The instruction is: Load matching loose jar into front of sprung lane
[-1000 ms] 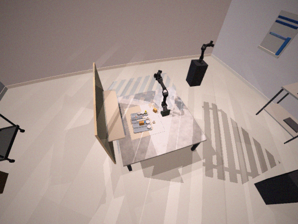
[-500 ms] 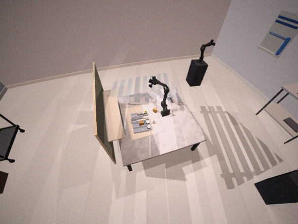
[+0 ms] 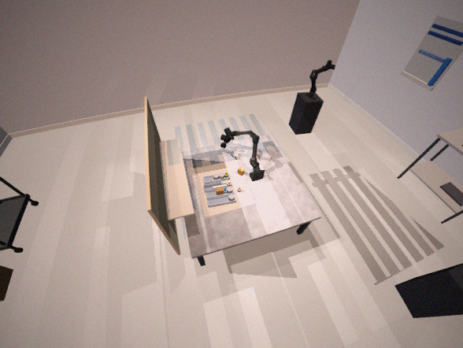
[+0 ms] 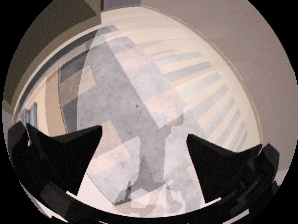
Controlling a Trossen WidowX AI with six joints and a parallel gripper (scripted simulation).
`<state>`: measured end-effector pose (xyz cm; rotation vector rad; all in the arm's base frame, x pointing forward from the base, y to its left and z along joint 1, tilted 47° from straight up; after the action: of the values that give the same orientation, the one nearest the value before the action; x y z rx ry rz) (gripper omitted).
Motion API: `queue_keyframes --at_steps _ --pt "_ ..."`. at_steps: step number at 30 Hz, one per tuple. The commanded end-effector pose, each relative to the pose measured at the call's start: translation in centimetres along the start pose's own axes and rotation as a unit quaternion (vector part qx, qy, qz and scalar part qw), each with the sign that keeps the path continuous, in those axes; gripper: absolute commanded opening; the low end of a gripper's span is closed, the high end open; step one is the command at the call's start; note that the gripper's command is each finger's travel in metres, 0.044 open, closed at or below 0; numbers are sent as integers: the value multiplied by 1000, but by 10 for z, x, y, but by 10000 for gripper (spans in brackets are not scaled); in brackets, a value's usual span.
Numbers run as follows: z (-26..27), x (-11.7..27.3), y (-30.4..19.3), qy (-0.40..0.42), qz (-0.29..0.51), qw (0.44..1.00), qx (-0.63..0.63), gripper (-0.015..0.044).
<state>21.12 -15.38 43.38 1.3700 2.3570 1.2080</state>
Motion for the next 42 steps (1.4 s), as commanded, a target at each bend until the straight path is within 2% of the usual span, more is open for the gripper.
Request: queue_keyframes --at_steps 1,12,22,33,42 --pt "55 -24 3 85 33 996 -1 440" --pt "197 -28 7 242 120 963 20 440" --pt "326 19 -16 304 217 925 77 440" --pt "438 116 -89 275 287 898 189 440" --pt "480 205 -191 172 259 903 296 440"
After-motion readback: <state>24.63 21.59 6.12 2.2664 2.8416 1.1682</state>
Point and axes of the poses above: the point midway between the two fingers, 35 mm back from their tips, its own x axis back along the fingers, its own z axis across the jaws, y = z × x, the point moved 10 cm from there along x, back along the fingers, and after that the axes turned 5 degrees about x, right-handed, at the moved point
